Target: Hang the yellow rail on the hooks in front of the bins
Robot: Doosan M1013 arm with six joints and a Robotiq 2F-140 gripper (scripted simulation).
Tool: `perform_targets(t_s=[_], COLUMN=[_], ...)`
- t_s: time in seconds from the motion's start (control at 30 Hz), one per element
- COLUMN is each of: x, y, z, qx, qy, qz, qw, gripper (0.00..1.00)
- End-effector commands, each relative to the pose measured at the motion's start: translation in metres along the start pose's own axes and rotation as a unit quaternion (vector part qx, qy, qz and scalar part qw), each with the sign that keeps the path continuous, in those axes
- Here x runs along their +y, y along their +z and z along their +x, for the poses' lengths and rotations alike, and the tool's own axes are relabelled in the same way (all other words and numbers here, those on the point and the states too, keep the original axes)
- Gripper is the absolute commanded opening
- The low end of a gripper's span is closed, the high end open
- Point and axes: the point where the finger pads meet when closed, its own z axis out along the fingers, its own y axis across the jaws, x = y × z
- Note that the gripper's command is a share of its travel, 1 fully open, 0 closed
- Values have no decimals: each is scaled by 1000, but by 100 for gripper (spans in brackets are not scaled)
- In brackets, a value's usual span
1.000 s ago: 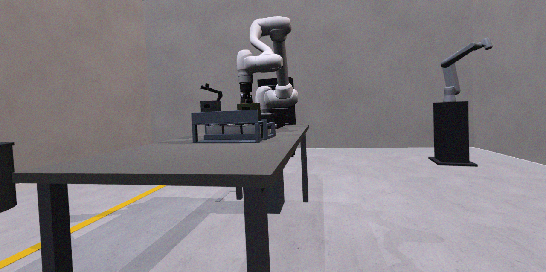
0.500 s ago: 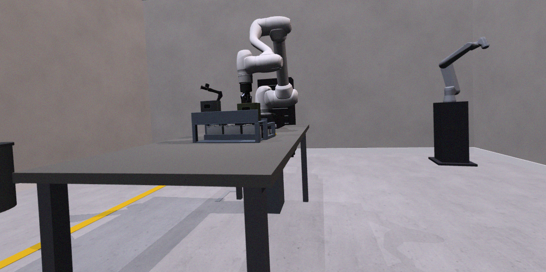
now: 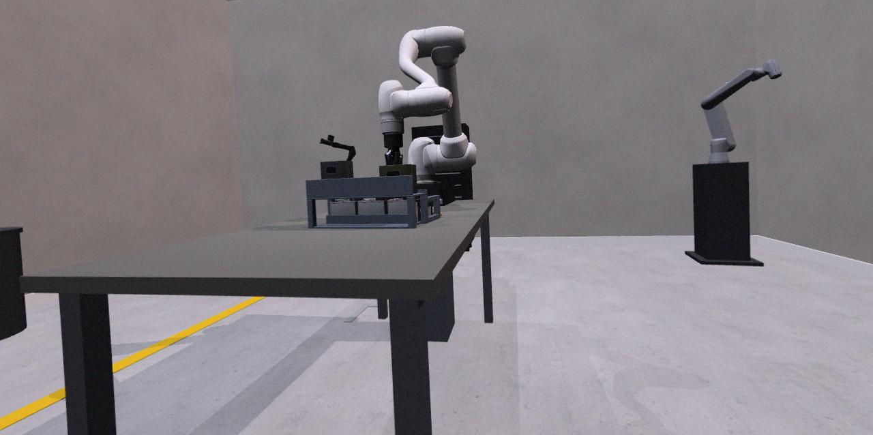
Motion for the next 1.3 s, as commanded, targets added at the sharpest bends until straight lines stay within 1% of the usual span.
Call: perform_targets(t_s=[0.0,0.07,0.47,0.63,1.03,1.2,1.27], x=[0,0,0,0,0,0,0], y=[21,37,37,65,65,75,75], z=[0,0,0,1,1,1,1], qx=[0,0,0,0,0,0,0], qy=[0,0,0,0,0,0,0], qz=[0,0,0,0,0,0,0], qw=[1000,1000,1000,1000,1000,1000,1000], gripper=[37,37,37,37,37,37,37])
